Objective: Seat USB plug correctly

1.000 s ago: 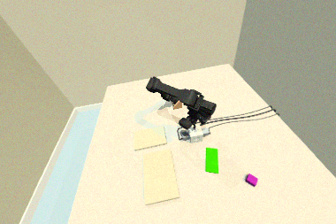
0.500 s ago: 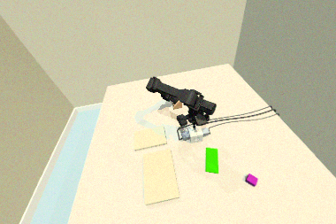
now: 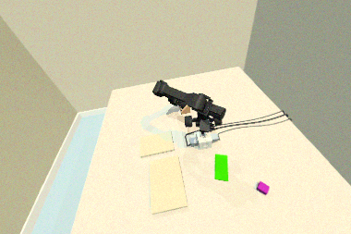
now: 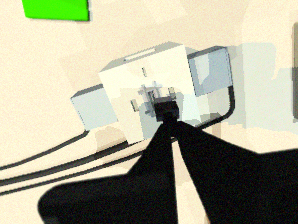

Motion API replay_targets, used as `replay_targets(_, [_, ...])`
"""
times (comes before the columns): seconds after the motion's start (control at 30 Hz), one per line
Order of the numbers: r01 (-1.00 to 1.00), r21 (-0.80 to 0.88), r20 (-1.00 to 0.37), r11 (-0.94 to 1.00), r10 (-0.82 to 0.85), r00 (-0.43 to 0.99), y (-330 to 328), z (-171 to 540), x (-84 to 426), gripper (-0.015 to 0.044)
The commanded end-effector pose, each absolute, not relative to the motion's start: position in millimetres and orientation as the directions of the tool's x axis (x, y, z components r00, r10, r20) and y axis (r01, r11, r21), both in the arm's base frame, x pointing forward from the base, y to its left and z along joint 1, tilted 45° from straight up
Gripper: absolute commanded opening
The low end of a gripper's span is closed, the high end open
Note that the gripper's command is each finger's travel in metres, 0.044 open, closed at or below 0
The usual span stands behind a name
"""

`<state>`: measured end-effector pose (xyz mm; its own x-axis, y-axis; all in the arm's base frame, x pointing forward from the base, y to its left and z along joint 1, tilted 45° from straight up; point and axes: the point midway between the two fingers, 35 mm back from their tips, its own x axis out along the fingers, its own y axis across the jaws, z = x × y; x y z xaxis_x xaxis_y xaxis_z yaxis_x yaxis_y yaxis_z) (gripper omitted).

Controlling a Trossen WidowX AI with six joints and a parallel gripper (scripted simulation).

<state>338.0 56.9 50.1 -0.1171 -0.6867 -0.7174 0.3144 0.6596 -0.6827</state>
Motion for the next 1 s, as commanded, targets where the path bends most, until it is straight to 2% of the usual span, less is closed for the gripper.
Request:
replay_targets(0.0, [0.427,-0.66,-0.718,0.618,-0.686,-0.117,57.0,50.1,338.0,0.0])
replay_targets(0.5, [0.737,-0.526,-0.718,0.424,-0.686,-0.117,57.0,50.1,338.0,0.0])
replay_targets(0.97, [0.927,-0.327,-0.718,0.184,-0.686,-0.117,57.0,50.1,338.0,0.0])
